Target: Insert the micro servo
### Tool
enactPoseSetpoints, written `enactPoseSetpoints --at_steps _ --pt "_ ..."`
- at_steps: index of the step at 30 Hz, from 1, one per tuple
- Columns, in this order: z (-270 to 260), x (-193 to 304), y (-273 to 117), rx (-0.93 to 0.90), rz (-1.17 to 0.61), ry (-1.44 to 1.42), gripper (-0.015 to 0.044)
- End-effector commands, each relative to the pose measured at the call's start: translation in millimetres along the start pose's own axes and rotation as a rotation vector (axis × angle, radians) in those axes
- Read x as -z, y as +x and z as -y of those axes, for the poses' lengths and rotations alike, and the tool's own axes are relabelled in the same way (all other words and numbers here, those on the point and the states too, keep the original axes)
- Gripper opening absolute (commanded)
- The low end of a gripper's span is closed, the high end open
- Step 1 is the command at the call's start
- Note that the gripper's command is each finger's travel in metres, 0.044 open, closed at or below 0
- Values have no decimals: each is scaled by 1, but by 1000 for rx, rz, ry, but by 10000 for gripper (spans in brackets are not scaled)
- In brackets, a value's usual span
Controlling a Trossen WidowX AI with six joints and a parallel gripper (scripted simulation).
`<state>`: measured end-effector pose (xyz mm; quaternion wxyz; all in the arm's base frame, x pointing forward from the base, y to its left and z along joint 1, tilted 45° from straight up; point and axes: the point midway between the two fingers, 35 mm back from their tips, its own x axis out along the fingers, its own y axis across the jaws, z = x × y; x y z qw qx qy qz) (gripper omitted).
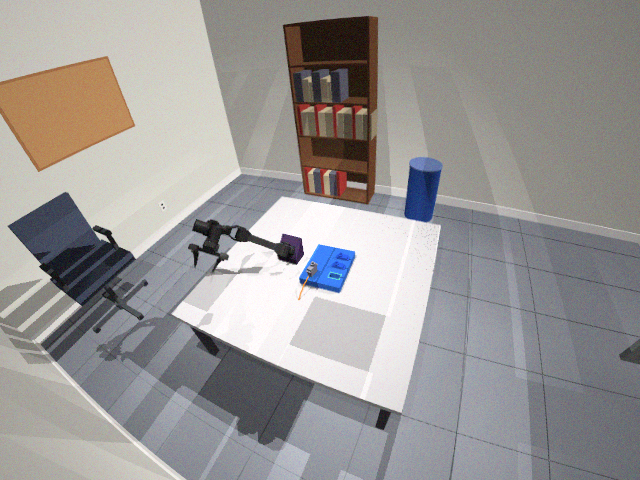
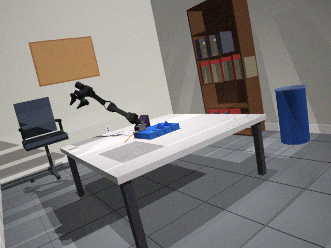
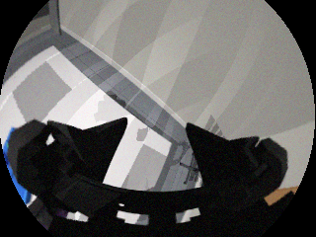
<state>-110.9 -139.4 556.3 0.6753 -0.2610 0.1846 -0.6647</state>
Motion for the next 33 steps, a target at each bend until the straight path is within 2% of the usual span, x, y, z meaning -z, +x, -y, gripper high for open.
enactPoseSetpoints --at_steps 1,2,11,19,33 --pt "-2 -1 0 -3 2 3 426" --pt "-5 -4 1 -8 6 8 440" --pt "-72 -48 8 -144 109 117 440" --pt "-93 -59 8 -189 132 132 440" --pt "-238 -98 -9 -500 111 249 440"
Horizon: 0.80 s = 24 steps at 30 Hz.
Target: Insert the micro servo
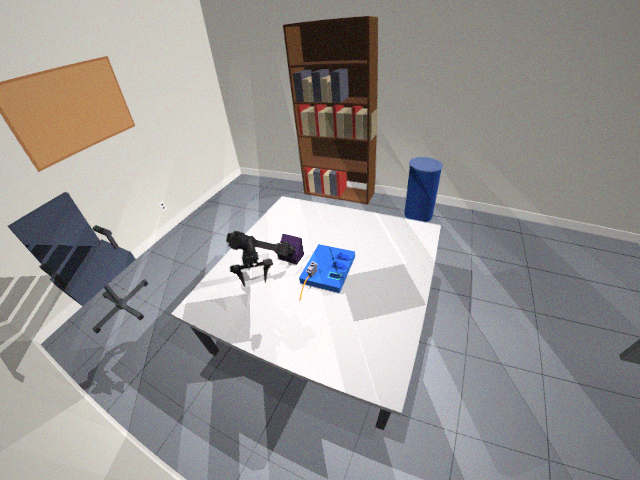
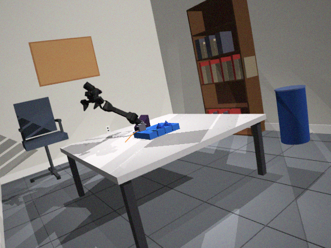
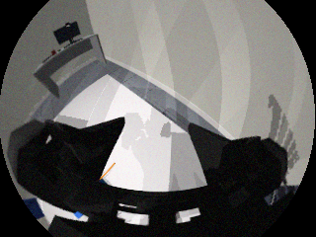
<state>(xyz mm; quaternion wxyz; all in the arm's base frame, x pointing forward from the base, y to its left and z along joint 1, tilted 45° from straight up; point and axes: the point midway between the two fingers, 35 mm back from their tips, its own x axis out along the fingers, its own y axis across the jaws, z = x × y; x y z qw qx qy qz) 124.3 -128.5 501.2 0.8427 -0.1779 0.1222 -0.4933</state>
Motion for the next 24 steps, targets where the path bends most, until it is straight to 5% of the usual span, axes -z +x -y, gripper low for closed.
enactPoseSetpoints --at_steps 1,24 --pt "-18 4 4 -42 -13 26 440" --pt "-191 83 10 -292 -377 355 440"
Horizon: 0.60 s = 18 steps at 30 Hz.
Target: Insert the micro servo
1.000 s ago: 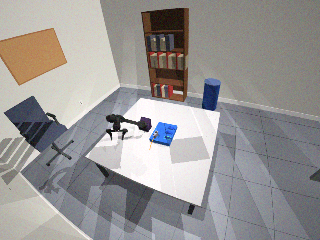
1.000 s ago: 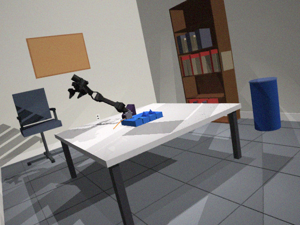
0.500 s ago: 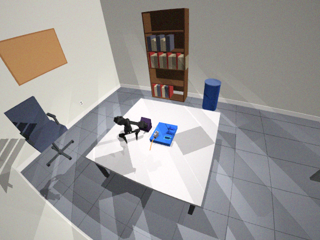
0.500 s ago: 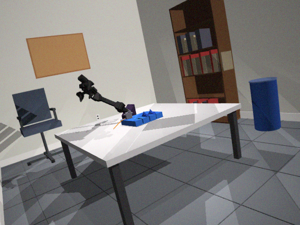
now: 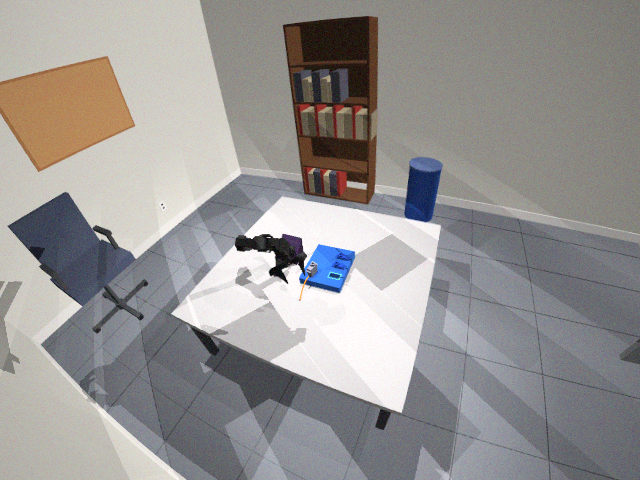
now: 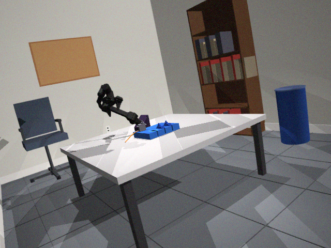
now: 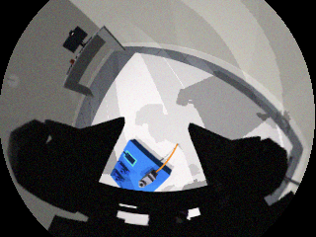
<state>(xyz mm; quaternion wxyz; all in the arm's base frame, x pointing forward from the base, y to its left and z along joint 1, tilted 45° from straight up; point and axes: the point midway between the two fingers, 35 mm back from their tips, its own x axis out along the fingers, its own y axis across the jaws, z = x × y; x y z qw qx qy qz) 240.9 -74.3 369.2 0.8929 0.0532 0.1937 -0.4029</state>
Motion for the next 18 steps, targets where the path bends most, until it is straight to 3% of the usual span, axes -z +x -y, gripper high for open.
enactPoseSetpoints --at_steps 1,18 --pt "-16 29 10 2 -87 66 440" --pt "-48 158 22 252 -378 399 440"
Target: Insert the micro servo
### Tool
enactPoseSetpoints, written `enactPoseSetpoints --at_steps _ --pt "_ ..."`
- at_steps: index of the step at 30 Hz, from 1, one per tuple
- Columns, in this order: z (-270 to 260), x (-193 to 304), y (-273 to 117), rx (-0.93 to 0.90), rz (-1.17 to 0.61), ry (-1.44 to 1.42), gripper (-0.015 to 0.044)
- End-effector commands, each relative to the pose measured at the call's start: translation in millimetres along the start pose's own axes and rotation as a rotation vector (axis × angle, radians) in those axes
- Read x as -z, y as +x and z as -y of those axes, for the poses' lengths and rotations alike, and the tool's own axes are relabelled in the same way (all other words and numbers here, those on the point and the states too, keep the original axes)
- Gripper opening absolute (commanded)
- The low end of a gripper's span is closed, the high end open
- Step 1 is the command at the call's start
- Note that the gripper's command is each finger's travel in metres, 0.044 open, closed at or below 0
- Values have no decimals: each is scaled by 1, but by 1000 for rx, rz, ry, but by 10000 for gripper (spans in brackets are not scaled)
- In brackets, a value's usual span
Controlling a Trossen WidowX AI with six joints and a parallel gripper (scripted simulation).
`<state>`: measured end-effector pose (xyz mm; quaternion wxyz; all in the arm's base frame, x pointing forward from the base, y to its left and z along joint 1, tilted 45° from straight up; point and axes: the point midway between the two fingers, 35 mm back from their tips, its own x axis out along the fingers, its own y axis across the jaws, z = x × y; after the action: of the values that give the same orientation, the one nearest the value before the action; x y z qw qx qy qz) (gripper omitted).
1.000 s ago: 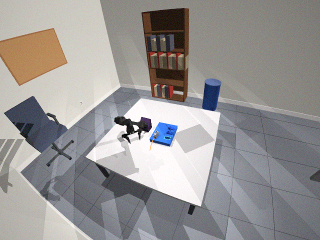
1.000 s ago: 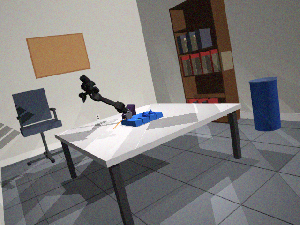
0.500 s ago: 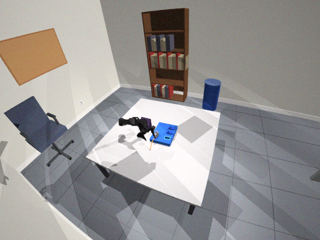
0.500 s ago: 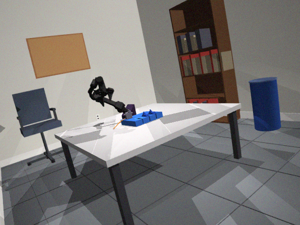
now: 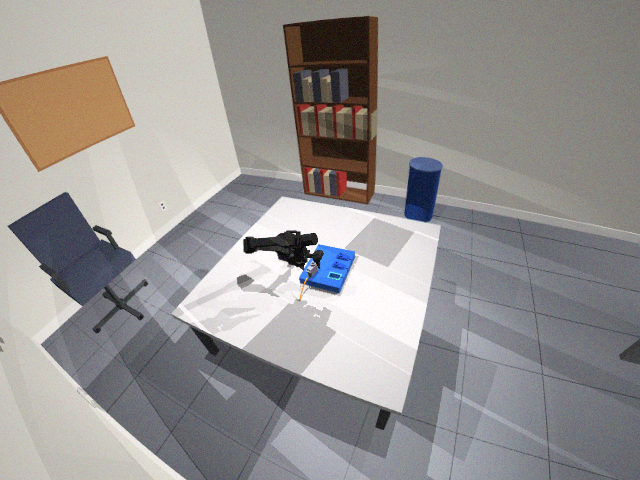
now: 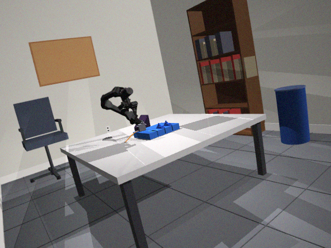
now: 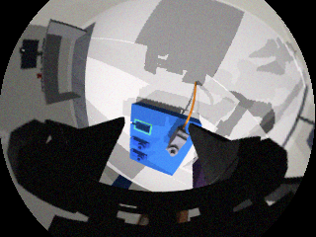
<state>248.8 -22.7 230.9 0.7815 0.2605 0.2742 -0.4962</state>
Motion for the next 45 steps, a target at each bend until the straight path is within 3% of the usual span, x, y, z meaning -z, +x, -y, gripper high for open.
enactPoseSetpoints --at_steps 1,12,43,45 --pt "9 24 9 84 -28 71 440" --pt "42 75 23 329 19 299 440" --pt "57 78 66 331 23 304 440" --pt "57 78 66 331 23 304 387"
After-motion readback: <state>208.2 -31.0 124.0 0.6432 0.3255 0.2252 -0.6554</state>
